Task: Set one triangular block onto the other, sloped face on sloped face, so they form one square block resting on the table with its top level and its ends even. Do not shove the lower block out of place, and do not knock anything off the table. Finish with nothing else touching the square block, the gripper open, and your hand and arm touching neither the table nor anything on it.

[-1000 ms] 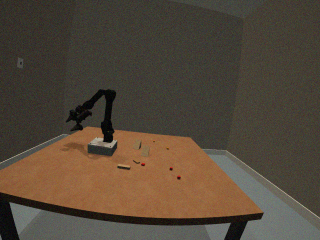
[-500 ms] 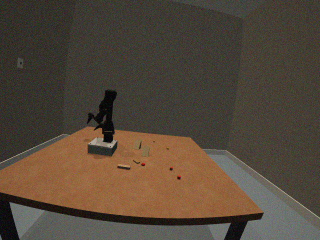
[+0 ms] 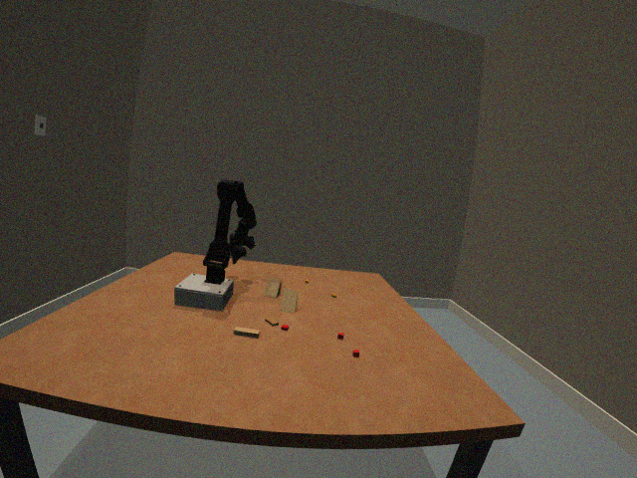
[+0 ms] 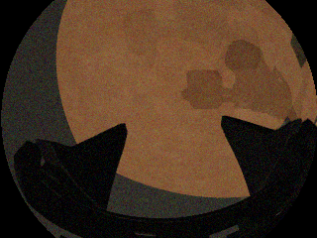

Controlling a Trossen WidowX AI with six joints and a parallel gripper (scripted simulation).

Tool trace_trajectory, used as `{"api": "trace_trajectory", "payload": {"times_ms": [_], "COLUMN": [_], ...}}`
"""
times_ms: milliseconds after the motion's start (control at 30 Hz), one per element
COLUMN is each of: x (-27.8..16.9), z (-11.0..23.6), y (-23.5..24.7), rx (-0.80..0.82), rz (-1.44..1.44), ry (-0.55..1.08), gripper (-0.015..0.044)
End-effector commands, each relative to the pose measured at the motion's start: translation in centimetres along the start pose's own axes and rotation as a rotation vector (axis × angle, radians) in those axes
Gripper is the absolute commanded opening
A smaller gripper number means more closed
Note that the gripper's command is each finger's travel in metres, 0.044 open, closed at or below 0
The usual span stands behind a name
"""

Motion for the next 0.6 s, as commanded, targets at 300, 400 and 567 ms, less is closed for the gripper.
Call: {"api": "trace_trajectory", "payload": {"times_ms": [300,400,567], "x": [11.5,13.3,14.7], "z": [5.2,6.8,9.4], "y": [-11.2,-15.3,-22.7], "rx": [-0.166,-0.217,-0.308], "rz": [-0.926,-1.179,-1.592], "ry": [-0.3,-0.376,-0.5], "gripper": [0.044,0.044,0.044]}}
Point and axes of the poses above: the point midway between the two fingers, 35 mm back from their tips, its own z axis back along the fingers, its own y axis across the jaws, x = y × z, the point moved 9 cm from there along z, back along the fingers, and after that the axes turned 4 degrees about z, right-handed, at the moved point
